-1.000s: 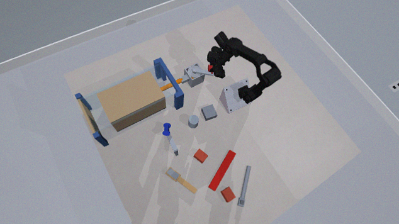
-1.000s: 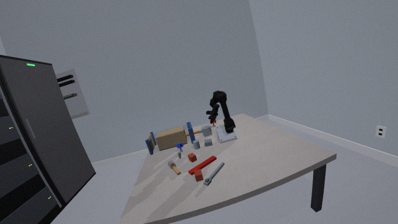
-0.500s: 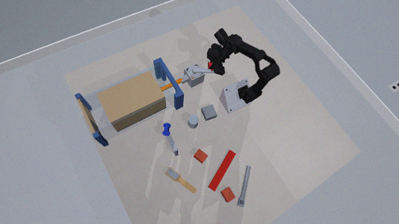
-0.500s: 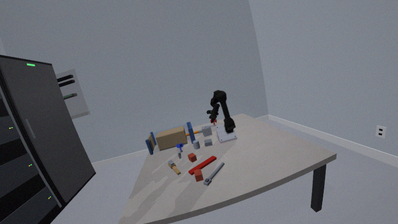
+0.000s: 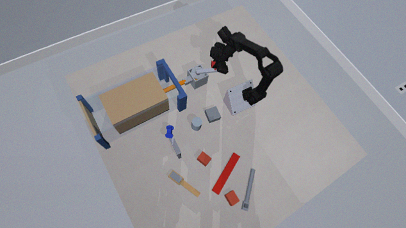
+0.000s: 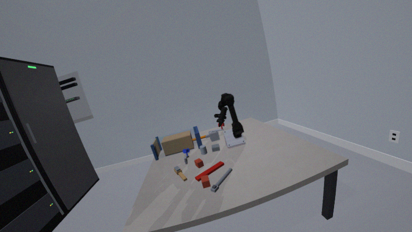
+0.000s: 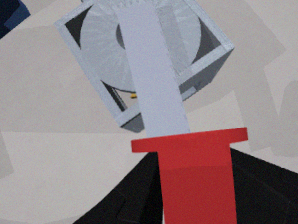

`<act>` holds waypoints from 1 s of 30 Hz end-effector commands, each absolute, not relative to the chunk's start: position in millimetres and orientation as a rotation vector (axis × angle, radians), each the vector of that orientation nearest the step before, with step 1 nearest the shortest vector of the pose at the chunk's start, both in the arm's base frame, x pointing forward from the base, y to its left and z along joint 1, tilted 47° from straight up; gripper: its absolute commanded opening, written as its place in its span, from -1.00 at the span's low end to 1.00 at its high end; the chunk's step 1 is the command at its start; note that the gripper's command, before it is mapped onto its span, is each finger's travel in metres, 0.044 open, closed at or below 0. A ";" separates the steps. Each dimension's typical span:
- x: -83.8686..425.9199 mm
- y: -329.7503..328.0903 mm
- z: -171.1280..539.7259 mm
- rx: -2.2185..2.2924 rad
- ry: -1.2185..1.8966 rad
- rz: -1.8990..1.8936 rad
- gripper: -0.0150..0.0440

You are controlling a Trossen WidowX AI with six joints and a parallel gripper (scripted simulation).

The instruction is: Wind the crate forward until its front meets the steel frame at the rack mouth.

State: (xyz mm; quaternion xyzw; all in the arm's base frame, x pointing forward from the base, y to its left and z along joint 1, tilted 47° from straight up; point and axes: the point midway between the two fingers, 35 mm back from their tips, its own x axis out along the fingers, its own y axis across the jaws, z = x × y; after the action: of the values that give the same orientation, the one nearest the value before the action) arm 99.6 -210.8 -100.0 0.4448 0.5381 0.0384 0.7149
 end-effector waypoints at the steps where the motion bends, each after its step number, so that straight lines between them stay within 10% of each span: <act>1: 94.2 -222.6 -113.2 0.950 1.214 0.067 -0.49; 30: 102.0 -254.3 -144.1 0.947 1.214 0.065 -0.49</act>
State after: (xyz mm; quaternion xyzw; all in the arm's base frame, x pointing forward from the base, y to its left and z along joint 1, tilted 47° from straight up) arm 97.7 -240.7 -130.1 0.4438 0.5447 0.0362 0.7107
